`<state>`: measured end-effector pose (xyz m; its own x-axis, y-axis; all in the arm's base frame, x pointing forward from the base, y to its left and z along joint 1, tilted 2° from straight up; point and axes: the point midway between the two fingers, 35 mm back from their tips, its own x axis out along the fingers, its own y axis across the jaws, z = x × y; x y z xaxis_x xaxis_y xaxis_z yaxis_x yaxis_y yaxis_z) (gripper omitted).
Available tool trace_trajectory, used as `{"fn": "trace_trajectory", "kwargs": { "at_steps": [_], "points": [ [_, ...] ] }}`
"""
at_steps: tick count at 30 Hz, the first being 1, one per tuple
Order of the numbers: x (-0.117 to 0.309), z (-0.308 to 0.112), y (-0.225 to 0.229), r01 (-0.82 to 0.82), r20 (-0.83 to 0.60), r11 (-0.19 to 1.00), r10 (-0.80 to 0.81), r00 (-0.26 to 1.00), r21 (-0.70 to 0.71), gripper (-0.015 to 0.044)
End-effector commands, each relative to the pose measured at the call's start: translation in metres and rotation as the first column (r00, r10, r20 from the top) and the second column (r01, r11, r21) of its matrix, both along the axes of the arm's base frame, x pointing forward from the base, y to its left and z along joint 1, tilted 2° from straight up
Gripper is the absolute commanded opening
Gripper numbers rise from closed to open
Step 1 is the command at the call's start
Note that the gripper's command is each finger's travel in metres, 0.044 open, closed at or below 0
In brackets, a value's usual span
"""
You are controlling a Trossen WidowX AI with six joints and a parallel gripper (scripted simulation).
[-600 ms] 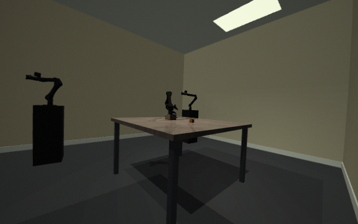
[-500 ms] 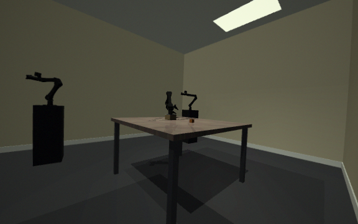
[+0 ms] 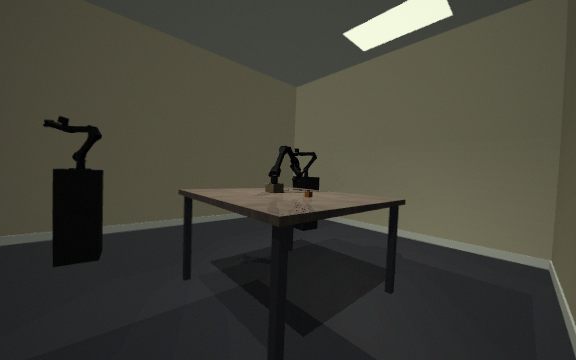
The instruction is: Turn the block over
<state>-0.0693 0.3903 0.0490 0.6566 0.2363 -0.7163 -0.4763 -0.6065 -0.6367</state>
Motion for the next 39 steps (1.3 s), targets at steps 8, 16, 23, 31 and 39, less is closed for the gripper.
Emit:
{"fn": "trace_trajectory", "kwargs": {
  "at_steps": [8, 16, 23, 31, 39],
  "points": [
    [0.177, 0.003, -0.004, 0.529, -0.179, 0.848, -0.517, 0.837, 0.025, 0.044],
    [0.288, 0.006, -0.052, 0.826, -0.347, 0.564, -0.77, 0.535, 0.021, 0.044],
    [0.376, 0.008, -0.13, 0.981, -0.47, 0.19, -0.87, 0.151, -0.038, 0.044],
    [0.437, 0.013, -0.239, 0.964, -0.581, -0.239, -0.77, -0.263, -0.12, 0.044],
    [0.463, 0.019, -0.33, 0.821, -0.652, -0.533, -0.551, -0.522, -0.207, 0.044]
  ]
}}
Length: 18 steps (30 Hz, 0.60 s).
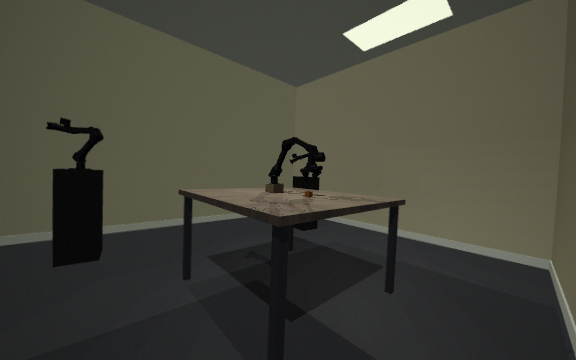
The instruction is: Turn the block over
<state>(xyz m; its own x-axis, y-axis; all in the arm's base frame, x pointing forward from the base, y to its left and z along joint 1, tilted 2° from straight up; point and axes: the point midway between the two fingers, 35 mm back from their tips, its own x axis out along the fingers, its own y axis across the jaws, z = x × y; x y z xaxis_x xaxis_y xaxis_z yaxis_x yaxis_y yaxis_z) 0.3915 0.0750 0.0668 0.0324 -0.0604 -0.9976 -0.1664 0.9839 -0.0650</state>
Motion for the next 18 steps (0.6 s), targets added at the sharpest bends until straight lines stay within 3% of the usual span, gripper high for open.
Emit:
{"fn": "trace_trajectory", "kwargs": {
  "at_steps": [1, 18],
  "points": [
    [0.002, 0.001, -0.015, 0.067, -0.012, 0.997, -0.067, 0.998, 0.035, 0.044],
    [0.005, -0.049, -0.018, 0.067, -0.012, 0.997, -0.067, 0.998, 0.034, 0.044]
  ]
}}
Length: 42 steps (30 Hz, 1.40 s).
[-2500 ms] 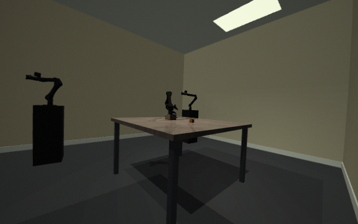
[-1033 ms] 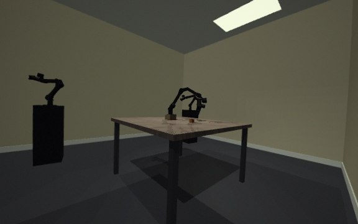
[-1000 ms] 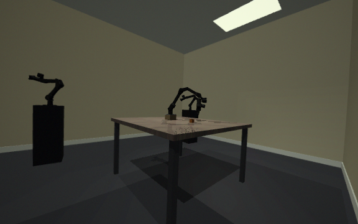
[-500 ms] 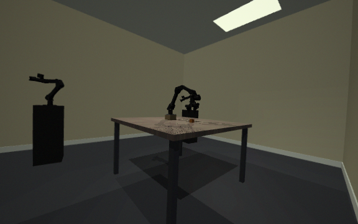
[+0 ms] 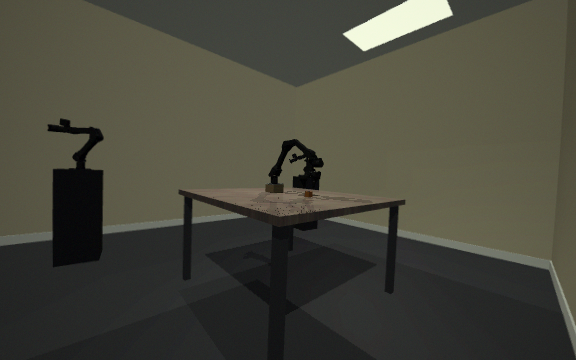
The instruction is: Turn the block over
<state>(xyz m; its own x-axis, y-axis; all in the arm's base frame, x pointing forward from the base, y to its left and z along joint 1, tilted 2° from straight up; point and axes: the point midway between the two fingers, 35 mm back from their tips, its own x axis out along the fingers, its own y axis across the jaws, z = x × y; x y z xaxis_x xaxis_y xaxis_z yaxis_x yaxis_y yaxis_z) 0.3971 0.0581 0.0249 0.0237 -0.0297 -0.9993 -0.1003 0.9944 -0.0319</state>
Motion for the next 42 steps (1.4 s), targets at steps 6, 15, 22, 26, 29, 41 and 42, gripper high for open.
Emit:
{"fn": "trace_trajectory", "kwargs": {
  "at_steps": [6, 15, 22, 26, 29, 41, 42],
  "points": [
    [0.0, -0.014, -0.001, 0.0, -0.005, 1.0, 0.0, 1.0, 0.002, 0.044],
    [0.0, -0.029, -0.001, 0.0, -0.005, 1.0, 0.0, 1.0, 0.002, 0.044],
    [0.0, -0.039, -0.002, 0.0, -0.005, 1.0, 0.0, 1.0, 0.002, 0.044],
    [0.0, -0.04, -0.002, 0.0, -0.005, 1.0, 0.0, 1.0, 0.002, 0.0361],
    [0.0, -0.04, -0.002, 0.0, -0.005, 1.0, 0.0, 1.0, 0.002, 0.0282],
    [0.0, -0.04, -0.002, 0.0, -0.005, 1.0, 0.0, 1.0, 0.002, 0.0124],
    [0.0, -0.04, -0.002, 0.0, -0.005, 1.0, 0.0, 1.0, 0.002, 0.0118]
  ]
}}
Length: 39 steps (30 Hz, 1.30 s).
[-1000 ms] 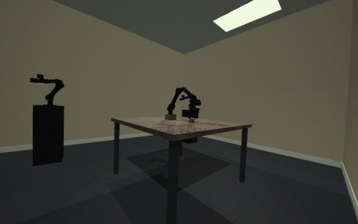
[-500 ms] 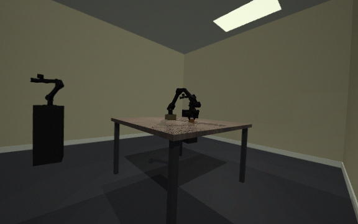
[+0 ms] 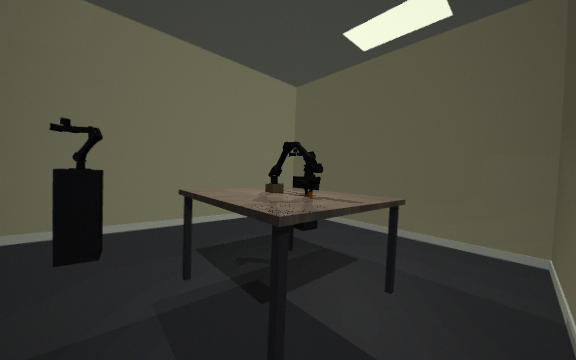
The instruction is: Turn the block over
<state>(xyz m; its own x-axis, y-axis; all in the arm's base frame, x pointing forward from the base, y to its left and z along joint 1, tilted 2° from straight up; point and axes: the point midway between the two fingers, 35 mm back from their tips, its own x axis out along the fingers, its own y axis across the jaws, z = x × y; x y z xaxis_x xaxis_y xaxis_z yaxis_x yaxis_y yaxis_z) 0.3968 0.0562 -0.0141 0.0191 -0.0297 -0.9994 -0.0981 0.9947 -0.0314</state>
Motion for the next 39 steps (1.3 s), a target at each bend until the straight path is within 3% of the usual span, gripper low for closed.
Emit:
{"fn": "trace_trajectory", "kwargs": {
  "at_steps": [1, 8, 11, 18, 39],
  "points": [
    [0.0, -0.001, 0.0, -0.003, -0.001, 1.0, 0.003, 1.0, 0.002, 0.0111],
    [0.0, -0.001, 0.0, -0.003, -0.001, 1.0, 0.003, 1.0, 0.002, 0.0064],
    [0.0, 0.014, 0.001, -0.003, -0.001, 1.0, 0.003, 1.0, 0.002, 0.0],
    [0.0, 0.029, 0.001, -0.003, 0.009, 1.0, 0.003, 1.0, 0.003, 0.0],
    [0.002, 0.018, 0.001, -0.019, 0.302, 0.999, 0.009, 0.953, 0.03, 0.0]
  ]
}}
